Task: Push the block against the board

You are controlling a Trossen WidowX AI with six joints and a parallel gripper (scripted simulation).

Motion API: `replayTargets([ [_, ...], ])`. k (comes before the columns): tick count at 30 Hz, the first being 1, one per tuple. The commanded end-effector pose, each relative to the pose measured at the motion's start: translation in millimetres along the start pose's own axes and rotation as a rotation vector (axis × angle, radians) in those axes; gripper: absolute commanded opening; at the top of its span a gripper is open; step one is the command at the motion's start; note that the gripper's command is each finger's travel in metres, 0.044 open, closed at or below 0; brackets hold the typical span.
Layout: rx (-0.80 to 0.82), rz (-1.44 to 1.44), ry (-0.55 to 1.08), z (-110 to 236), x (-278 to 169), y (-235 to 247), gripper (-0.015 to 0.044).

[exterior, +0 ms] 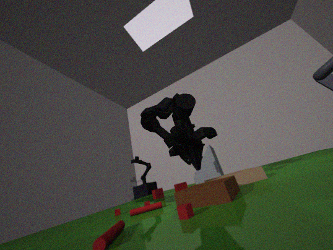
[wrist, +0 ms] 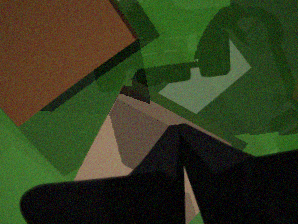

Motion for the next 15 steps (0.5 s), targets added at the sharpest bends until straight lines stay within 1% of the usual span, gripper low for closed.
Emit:
replayTargets([
  [1,0.011,0.151,-0.001,3,-4,11,0.0],
  [15,0.019,0.632,-0.002,6,-23,42,0.0],
])
Point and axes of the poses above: the point midway between the two fingers, 35 mm back from their tips, its own z axis back along the fingers, its own y axis across the jaws, x = y × z, the point moved 8 cm from there along z, back along the fingers, and after that the axes turned 3 degrees about z, right-handed, at the moved point
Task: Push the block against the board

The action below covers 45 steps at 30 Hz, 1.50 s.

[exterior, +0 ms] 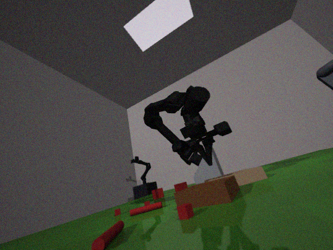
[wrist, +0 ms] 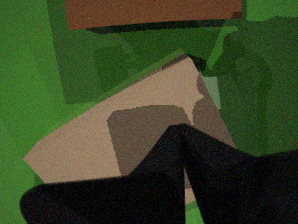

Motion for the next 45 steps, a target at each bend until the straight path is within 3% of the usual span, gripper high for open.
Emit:
replayTargets([
  [1,0.009,0.15,-0.005,3,1,12,0.0],
  [45,0.001,1.656,-0.004,-2,-32,124,0.0],
])
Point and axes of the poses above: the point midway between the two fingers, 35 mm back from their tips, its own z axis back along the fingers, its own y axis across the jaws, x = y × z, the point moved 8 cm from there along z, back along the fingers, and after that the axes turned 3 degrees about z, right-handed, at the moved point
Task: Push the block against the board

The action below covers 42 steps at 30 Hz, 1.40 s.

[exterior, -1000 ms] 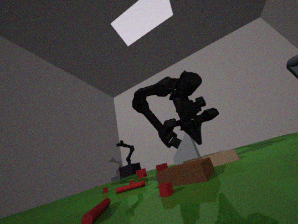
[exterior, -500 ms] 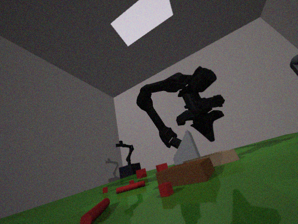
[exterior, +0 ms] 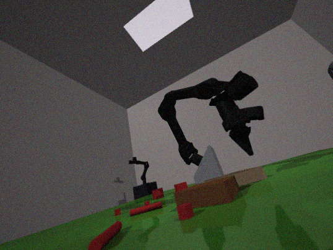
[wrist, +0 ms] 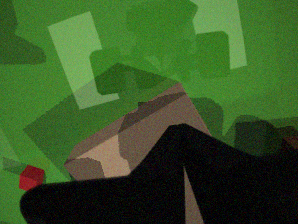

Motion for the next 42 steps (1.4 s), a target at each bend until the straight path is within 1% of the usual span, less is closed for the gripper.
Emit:
replayTargets([
  [1,-0.003,0.149,-0.005,1,12,4,0.0],
  [8,-0.003,0.381,0.0,-1,28,13,0.0],
  [14,-0.003,0.403,0.001,-2,29,14,0.0],
  [16,-0.003,0.404,0.001,-14,30,13,0.0],
  [18,-0.003,0.408,0.003,-45,30,13,0.0],
  [20,-0.003,0.409,0.004,-57,29,13,0.0],
  [28,-0.003,0.409,0.004,-57,27,12,0.0],
  [42,-0.003,0.41,0.003,-57,6,2,0.0],
])
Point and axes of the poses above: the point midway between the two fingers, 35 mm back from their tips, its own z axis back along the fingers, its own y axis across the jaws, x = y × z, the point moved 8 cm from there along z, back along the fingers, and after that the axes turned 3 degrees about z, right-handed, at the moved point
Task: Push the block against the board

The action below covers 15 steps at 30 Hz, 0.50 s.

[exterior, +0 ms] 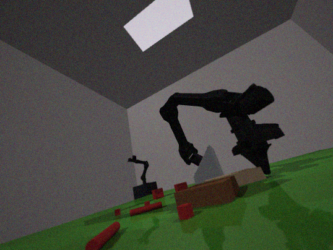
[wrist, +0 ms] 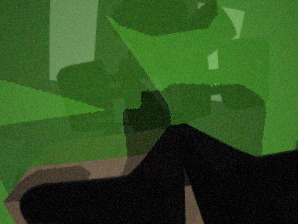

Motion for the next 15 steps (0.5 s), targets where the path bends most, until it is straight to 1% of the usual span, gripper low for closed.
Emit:
replayTargets([
  [1,0.001,0.005,0.007,0,-9,1,0.0],
  [15,0.001,0.005,0.008,0,-32,1,0.0],
])
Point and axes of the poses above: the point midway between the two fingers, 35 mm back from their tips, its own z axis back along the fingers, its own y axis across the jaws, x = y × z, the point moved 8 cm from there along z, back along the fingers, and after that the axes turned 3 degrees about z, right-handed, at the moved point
